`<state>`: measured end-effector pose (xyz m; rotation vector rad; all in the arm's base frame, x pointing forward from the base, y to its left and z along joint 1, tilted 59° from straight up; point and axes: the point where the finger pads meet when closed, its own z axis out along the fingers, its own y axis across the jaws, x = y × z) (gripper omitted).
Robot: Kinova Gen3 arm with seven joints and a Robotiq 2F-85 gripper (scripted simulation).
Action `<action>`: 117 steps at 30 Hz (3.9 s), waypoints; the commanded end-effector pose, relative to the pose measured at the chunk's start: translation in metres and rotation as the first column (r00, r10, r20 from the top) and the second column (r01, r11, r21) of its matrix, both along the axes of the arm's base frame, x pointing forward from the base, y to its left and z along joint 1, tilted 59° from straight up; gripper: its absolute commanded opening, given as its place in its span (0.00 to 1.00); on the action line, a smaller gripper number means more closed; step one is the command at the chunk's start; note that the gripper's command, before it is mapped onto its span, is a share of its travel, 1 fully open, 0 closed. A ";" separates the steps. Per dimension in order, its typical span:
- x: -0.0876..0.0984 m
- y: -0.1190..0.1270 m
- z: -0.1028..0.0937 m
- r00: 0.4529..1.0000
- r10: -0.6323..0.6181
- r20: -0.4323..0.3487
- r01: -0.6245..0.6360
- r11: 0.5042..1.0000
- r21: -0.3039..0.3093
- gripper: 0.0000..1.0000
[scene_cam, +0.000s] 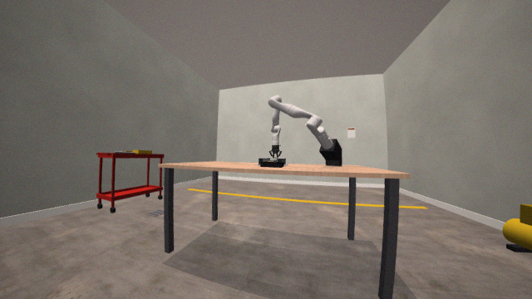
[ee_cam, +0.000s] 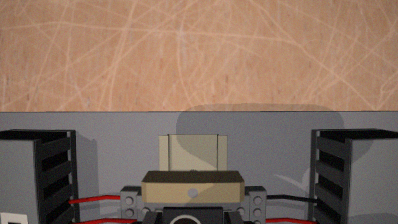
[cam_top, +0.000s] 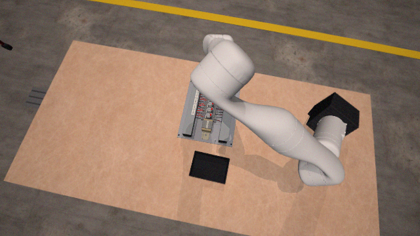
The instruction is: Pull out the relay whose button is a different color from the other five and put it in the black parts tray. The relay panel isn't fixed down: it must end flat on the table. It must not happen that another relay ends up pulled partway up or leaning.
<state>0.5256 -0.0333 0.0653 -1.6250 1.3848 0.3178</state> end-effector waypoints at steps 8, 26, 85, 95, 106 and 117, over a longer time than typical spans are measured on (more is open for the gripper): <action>0.000 -0.001 0.000 1.000 -0.002 0.001 0.002 1.000 -0.001 0.00; 0.000 -0.001 0.000 1.000 -0.002 0.001 0.002 1.000 -0.001 0.00; 0.000 -0.001 0.000 1.000 -0.014 0.012 0.014 1.000 0.005 0.00; -0.001 -0.001 0.000 1.000 -0.018 0.015 0.018 1.000 0.007 0.00; 0.000 -0.001 0.000 1.000 -0.001 0.000 0.001 1.000 -0.001 0.00; 0.000 -0.002 0.001 1.000 0.007 -0.007 -0.007 1.000 -0.005 0.00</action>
